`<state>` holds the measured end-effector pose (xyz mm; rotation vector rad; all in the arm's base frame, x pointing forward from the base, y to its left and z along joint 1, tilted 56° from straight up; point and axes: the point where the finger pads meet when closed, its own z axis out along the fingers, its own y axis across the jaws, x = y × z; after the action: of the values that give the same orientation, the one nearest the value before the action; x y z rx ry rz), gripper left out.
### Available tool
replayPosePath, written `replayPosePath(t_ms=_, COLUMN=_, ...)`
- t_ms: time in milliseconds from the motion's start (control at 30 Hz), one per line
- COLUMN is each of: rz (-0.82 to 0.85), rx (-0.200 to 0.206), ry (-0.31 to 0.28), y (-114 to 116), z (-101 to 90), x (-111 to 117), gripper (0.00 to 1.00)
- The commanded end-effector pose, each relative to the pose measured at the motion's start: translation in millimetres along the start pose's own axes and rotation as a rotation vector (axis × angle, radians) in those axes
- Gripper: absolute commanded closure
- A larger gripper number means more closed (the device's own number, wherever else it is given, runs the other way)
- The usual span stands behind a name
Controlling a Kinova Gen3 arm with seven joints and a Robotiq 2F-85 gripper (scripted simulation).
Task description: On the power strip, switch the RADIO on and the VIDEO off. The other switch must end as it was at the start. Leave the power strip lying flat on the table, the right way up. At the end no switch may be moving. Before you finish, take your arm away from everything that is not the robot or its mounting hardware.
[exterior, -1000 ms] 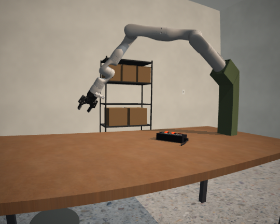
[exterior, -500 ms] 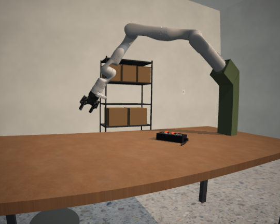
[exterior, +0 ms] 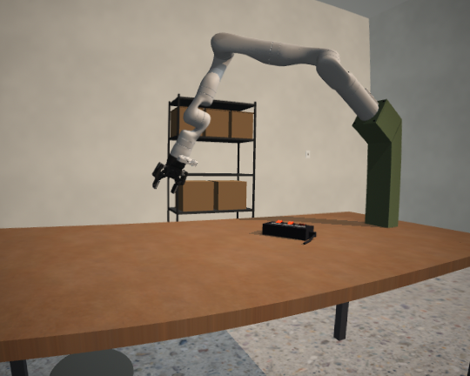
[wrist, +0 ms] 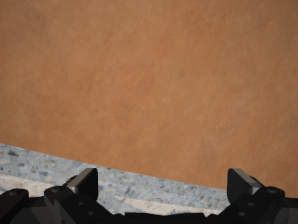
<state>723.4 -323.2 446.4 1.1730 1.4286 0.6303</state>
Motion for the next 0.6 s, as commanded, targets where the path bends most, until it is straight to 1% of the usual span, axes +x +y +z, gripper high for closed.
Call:
replayPosePath(t_ms=0, rz=0.018, rx=0.012, ry=0.002, y=-21.8, z=-14.2, x=10.7, gripper=0.0)
replayPosePath(t_ms=100, rz=0.081, rx=0.042, ry=0.035, y=-44.3, z=-30.0, x=48.1, gripper=0.0)
replayPosePath(t_ms=167, rz=0.081, rx=0.042, ry=0.035, y=-44.3, z=-30.0, x=48.1, gripper=0.0)
replayPosePath(t_ms=267, rz=0.151, rx=0.075, ry=0.071, y=-69.4, z=-48.1, x=90.3, gripper=0.0)
replayPosePath(t_ms=300, rz=0.151, rx=0.075, ry=0.071, y=-69.4, z=-48.1, x=90.3, gripper=0.0)
replayPosePath(t_ms=367, rz=0.203, rx=0.101, ry=0.098, y=-88.0, z=-60.9, x=121.2, gripper=0.0)
replayPosePath(t_ms=400, rz=0.203, rx=0.101, ry=0.098, y=-88.0, z=-60.9, x=121.2, gripper=0.0)
replayPosePath(t_ms=500, rz=0.282, rx=0.139, ry=0.14, y=-116.3, z=-81.5, x=168.8, gripper=0.0)
replayPosePath(t_ms=567, rz=0.282, rx=0.139, ry=0.14, y=-116.3, z=-81.5, x=168.8, gripper=0.0)
